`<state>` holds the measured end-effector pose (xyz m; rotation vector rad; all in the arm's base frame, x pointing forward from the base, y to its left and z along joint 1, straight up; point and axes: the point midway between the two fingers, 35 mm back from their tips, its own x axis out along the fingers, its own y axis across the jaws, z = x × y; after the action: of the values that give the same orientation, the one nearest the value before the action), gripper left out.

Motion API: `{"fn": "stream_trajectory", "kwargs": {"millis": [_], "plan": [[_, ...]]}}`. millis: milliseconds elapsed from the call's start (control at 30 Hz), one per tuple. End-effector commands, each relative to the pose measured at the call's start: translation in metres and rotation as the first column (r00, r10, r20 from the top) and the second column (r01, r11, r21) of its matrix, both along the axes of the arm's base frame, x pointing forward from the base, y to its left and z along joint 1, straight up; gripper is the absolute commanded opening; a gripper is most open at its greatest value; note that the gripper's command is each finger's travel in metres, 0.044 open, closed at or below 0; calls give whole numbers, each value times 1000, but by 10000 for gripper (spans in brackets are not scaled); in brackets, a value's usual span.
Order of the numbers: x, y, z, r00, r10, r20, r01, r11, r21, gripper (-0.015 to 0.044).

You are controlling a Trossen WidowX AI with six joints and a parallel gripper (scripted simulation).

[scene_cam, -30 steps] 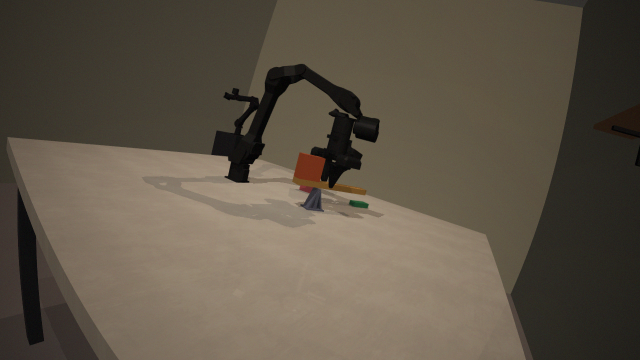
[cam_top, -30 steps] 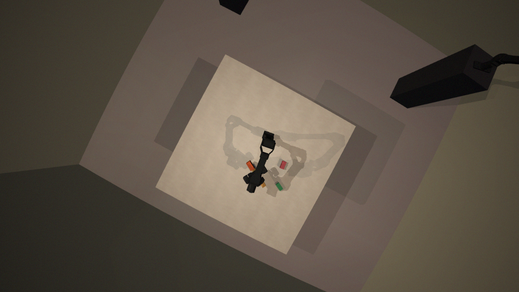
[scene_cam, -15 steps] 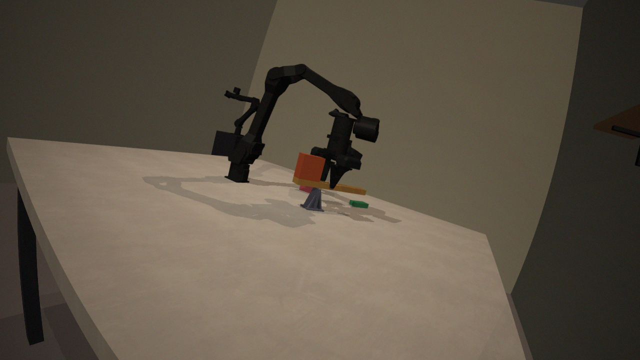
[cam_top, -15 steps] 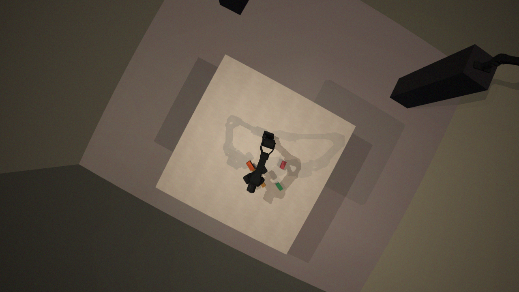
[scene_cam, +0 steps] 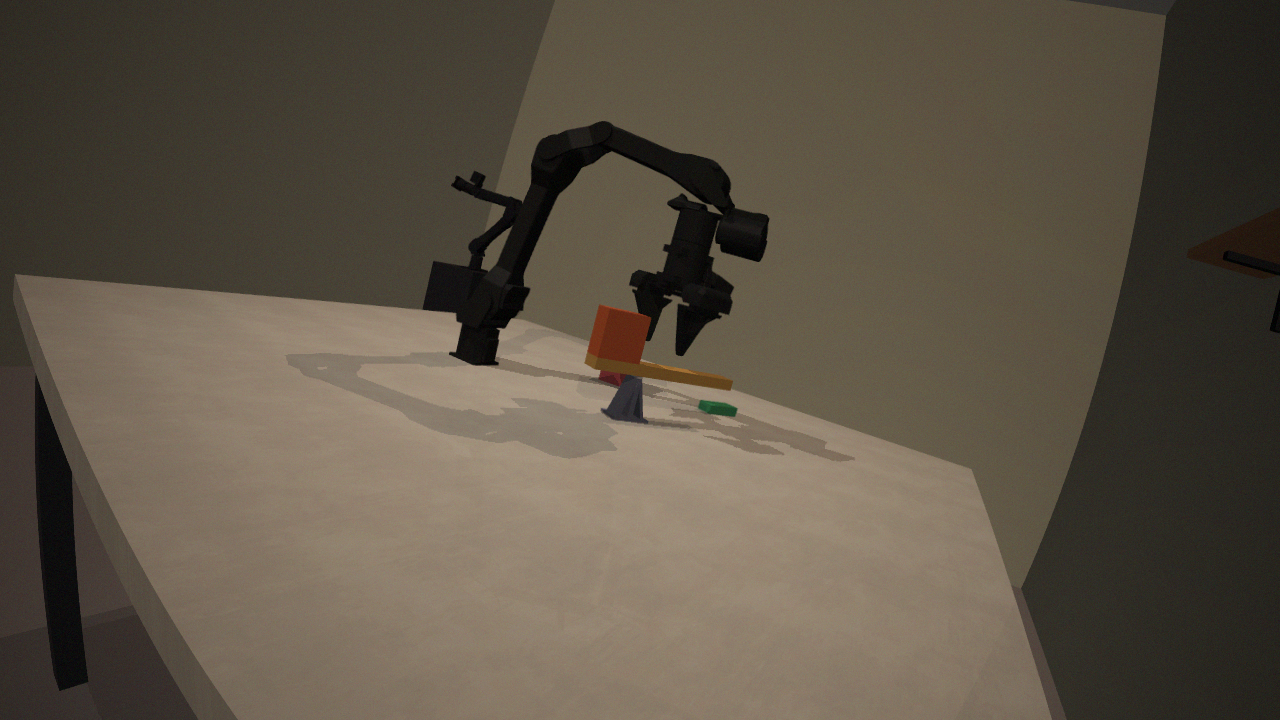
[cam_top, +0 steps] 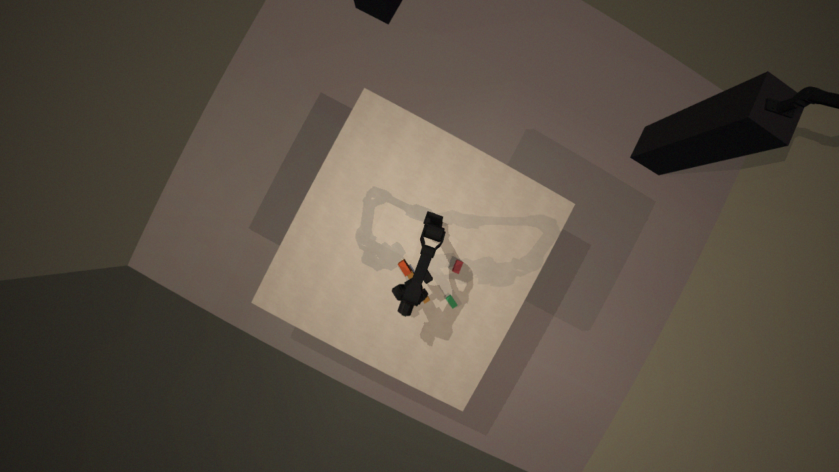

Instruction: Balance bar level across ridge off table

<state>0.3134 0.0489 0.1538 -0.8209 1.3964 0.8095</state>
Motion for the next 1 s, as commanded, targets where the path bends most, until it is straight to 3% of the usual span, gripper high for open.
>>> {"fn": "stream_trajectory", "kwargs": {"millis": [0, 100, 967], "plan": [[-2, 0, 46, 1000, -1, 18, 0, 1000, 3, 440], [-5, -1, 61, 1000, -1, 19, 0, 1000, 3, 440], [-5, -1, 61, 1000, -1, 19, 0, 1000, 3, 440]]}}
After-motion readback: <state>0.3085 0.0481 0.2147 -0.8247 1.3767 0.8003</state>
